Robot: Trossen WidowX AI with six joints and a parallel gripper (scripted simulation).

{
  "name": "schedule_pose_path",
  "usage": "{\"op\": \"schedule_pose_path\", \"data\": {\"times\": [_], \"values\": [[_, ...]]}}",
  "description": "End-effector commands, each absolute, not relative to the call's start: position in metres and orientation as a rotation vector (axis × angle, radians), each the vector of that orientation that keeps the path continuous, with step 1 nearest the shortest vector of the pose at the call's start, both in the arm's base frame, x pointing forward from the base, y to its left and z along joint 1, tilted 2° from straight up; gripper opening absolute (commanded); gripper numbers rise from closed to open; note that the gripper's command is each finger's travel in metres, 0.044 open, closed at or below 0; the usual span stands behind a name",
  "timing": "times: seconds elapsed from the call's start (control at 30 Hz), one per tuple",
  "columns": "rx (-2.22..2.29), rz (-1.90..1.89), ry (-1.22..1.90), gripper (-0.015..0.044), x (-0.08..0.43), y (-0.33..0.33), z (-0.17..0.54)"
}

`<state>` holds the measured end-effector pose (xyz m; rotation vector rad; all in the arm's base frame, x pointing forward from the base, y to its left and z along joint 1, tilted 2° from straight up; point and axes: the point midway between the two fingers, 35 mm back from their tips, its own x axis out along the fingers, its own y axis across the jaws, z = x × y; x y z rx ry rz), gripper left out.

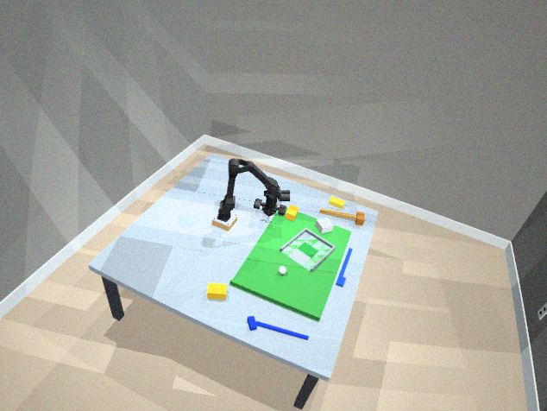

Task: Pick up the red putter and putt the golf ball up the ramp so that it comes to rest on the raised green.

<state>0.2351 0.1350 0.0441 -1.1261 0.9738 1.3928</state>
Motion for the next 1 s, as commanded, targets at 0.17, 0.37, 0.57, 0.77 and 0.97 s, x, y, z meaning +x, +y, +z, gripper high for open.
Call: {"op": "schedule_pose_path", "data": {"times": [0.17,0.37,0.57,0.77,0.97], "values": [[-1.125,1.390,0.950,0.0000,0.236,0.138,0.102],[-1.124,1.390,0.950,0.0000,0.232,0.137,0.123],[-1.069,1.300,1.015,0.0000,0.243,0.120,0.117],[-0.951,1.150,1.113,0.0000,0.256,0.092,0.120],[-0.826,0.999,1.190,0.0000,0.265,0.063,0.123]]}}
